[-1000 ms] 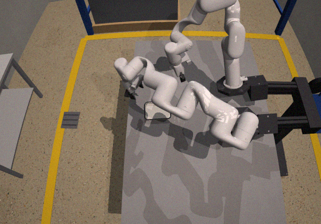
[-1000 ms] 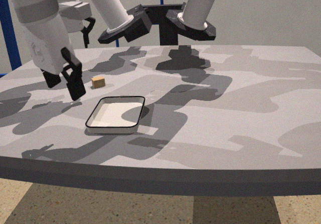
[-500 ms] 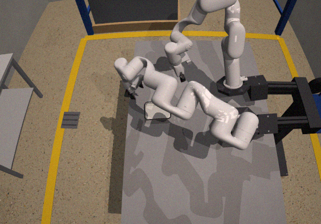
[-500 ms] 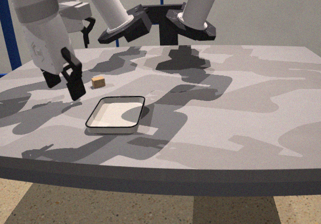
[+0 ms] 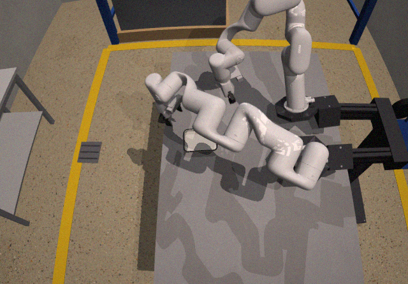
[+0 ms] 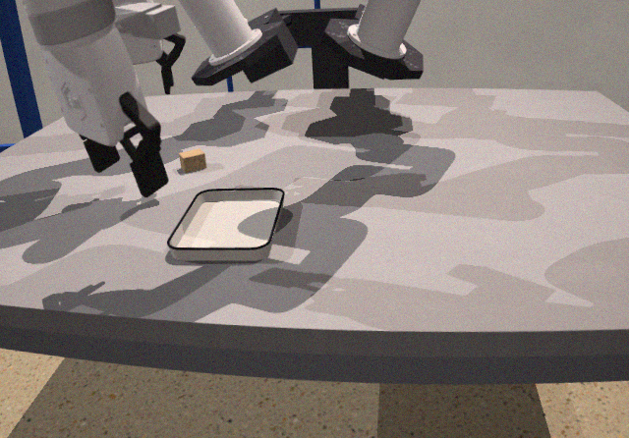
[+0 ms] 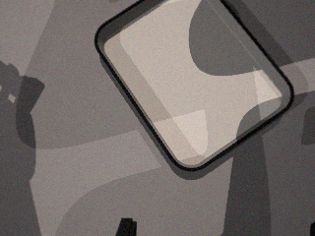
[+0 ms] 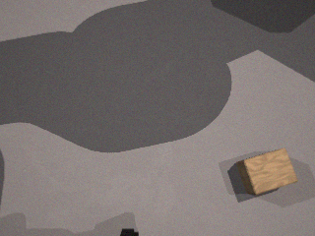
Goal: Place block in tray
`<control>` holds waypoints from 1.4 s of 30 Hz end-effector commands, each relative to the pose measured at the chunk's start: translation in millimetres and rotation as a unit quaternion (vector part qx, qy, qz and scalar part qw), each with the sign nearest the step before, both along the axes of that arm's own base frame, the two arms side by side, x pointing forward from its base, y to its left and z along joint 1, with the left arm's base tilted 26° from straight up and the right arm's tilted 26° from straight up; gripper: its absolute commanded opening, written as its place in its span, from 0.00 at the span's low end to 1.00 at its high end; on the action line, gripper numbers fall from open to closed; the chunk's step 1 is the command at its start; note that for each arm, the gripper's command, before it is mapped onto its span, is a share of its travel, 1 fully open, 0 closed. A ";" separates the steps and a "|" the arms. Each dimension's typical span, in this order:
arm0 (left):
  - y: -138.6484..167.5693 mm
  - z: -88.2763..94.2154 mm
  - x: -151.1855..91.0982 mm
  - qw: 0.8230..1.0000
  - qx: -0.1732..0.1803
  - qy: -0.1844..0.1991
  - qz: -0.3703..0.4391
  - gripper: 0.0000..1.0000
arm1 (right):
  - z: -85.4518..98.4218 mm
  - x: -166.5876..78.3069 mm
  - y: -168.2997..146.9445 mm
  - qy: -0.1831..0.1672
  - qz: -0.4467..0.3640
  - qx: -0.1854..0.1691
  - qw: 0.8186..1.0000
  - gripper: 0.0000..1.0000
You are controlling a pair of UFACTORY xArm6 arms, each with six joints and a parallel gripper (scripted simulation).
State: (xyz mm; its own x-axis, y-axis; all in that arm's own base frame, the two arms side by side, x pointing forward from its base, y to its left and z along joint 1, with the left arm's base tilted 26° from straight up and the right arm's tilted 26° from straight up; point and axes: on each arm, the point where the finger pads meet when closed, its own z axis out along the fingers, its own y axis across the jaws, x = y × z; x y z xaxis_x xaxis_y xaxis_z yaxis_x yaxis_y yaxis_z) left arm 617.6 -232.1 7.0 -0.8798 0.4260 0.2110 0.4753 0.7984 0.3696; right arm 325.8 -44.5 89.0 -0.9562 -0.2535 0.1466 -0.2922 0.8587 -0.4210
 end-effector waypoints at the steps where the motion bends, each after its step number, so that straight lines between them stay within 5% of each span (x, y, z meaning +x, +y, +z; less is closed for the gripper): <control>1: -1.5 2.5 0.9 1.000 -0.001 -0.002 -0.001 1.00 | 1.3 1.1 -0.7 -0.003 -0.004 0.000 1.000 1.00; 25: -1.5 2.5 0.9 1.000 -0.001 -0.002 -0.001 1.00 | 18.9 5.2 -34.6 -0.063 -0.162 0.006 0.985 1.00; 35: -1.5 2.5 0.9 1.000 -0.001 -0.002 -0.001 1.00 | 31.7 5.4 -59.4 -0.105 -0.271 0.009 0.957 1.00; 42: -1.5 2.5 0.9 1.000 -0.001 -0.002 -0.001 1.00 | 46.1 2.8 -86.6 -0.148 -0.386 0.009 0.911 1.00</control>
State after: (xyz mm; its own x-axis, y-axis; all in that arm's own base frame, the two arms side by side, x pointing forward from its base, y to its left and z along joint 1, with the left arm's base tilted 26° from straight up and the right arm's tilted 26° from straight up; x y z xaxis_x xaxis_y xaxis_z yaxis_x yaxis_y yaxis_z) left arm 617.6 -232.1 7.0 -0.8798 0.4260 0.2110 0.4753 0.7984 0.3696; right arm 329.1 -116.7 126.5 -0.9127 0.3966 -0.0984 0.4020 0.8286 -0.3896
